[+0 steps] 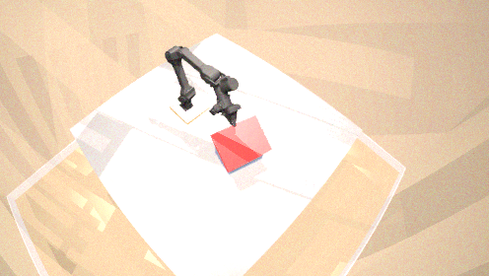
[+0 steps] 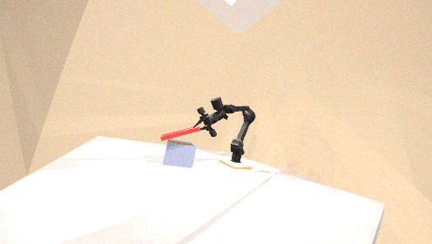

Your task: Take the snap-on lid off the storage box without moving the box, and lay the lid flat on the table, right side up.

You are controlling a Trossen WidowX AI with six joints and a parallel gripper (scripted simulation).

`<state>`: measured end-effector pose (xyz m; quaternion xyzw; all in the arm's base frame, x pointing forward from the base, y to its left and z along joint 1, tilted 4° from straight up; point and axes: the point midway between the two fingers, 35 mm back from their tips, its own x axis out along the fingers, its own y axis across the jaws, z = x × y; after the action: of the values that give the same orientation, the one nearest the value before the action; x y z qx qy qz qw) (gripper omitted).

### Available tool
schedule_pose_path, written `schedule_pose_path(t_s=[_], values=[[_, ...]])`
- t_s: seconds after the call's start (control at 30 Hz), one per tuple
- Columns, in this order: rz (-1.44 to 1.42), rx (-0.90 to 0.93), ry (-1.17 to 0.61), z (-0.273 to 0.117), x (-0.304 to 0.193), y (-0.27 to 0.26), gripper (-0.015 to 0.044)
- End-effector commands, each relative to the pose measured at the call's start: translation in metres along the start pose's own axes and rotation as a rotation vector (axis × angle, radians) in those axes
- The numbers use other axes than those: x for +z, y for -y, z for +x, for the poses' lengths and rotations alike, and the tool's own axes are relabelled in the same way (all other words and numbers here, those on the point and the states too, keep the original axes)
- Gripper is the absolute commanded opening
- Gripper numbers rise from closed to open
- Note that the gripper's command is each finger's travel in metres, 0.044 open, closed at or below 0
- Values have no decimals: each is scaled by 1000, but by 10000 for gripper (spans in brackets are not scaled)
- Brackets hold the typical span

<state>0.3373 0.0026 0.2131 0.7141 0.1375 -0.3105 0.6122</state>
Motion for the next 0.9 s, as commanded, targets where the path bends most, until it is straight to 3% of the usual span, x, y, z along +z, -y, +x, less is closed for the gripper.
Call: schedule_pose_path(t_s=[0.0,0.87], values=[[1,17,-6,-6,-1,-9,0],[1,17,-6,-29,-1,-35,0]])
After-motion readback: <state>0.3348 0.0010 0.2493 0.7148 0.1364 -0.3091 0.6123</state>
